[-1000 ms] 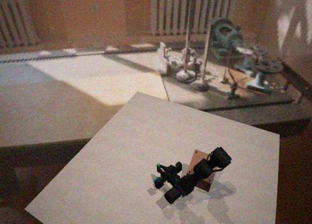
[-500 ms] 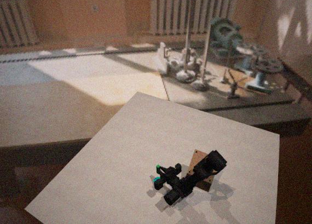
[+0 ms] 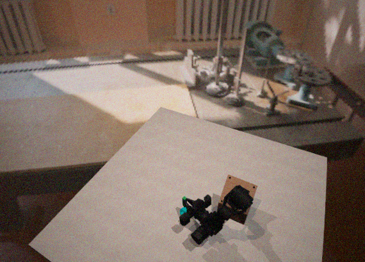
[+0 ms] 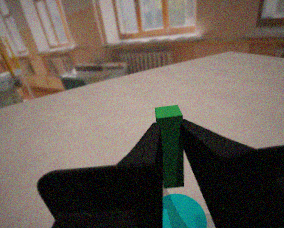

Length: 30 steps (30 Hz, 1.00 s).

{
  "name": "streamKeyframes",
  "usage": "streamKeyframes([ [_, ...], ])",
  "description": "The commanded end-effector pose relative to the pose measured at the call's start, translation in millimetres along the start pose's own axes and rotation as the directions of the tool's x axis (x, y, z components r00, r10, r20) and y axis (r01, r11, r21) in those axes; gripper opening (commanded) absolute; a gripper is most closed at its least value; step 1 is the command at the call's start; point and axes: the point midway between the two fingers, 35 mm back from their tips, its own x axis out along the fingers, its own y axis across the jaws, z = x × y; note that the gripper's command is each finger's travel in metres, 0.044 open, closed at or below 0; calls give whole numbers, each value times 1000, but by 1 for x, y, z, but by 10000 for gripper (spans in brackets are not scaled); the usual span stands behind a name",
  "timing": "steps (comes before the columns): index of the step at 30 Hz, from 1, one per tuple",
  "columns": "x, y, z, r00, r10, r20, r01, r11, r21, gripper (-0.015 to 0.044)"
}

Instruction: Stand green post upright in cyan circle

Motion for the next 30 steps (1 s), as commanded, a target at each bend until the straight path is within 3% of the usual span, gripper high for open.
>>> streamKeyframes([
  [1,1,1,-7,1000,1,3,-1,1000,7,23],
  [30,7,-5,-66,1000,5,2,-5,1000,-5,23],
])
